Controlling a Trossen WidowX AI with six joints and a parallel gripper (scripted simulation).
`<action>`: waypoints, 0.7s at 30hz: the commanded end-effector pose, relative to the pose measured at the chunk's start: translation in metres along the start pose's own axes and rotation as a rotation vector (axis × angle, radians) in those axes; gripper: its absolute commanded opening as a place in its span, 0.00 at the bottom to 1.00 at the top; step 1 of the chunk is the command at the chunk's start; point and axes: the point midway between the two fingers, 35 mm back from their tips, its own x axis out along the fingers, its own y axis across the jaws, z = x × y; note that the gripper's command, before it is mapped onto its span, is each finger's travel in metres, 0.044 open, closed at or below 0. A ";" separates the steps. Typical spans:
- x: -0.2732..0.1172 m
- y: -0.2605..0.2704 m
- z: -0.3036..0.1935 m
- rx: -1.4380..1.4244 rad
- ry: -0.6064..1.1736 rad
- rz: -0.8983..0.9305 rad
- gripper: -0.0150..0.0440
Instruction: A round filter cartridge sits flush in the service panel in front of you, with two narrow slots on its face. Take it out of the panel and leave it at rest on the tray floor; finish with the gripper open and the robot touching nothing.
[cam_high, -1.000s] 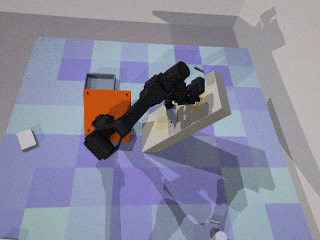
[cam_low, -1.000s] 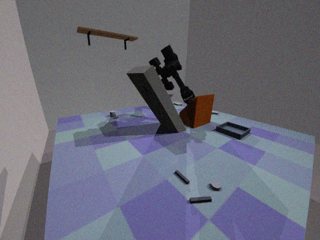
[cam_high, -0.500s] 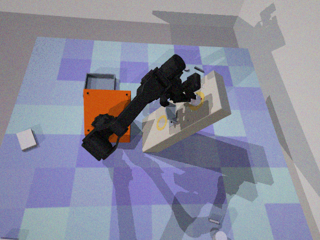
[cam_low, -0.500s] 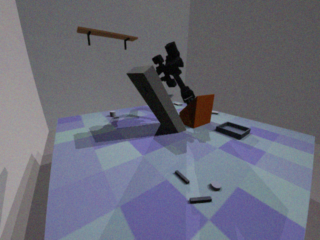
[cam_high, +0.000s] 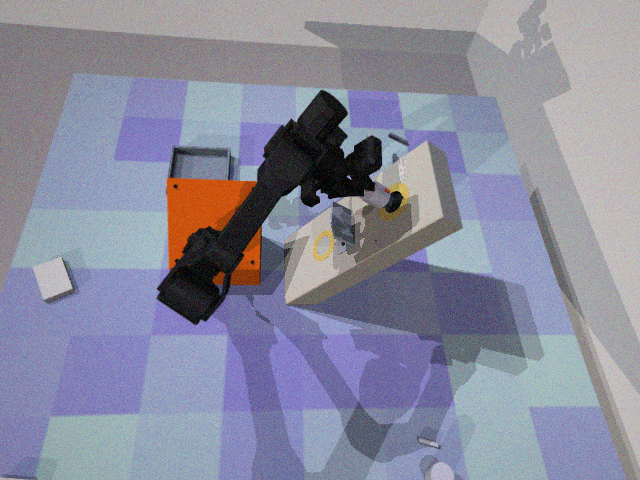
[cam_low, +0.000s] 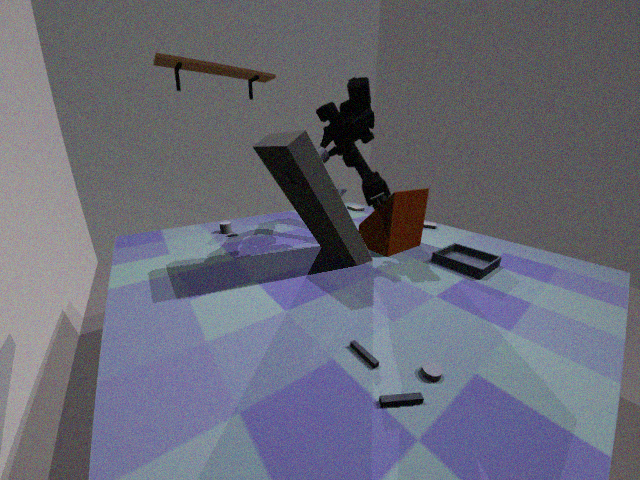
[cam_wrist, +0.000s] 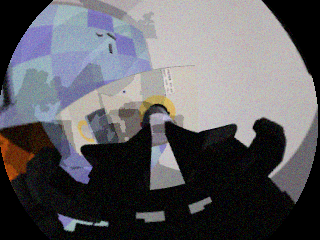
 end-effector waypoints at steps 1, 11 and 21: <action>-0.004 -0.005 -0.001 0.016 -0.001 -0.013 0.25; 0.000 0.021 -0.004 0.015 -0.001 -0.013 0.25; 0.005 0.054 -0.008 0.015 -0.001 -0.013 0.25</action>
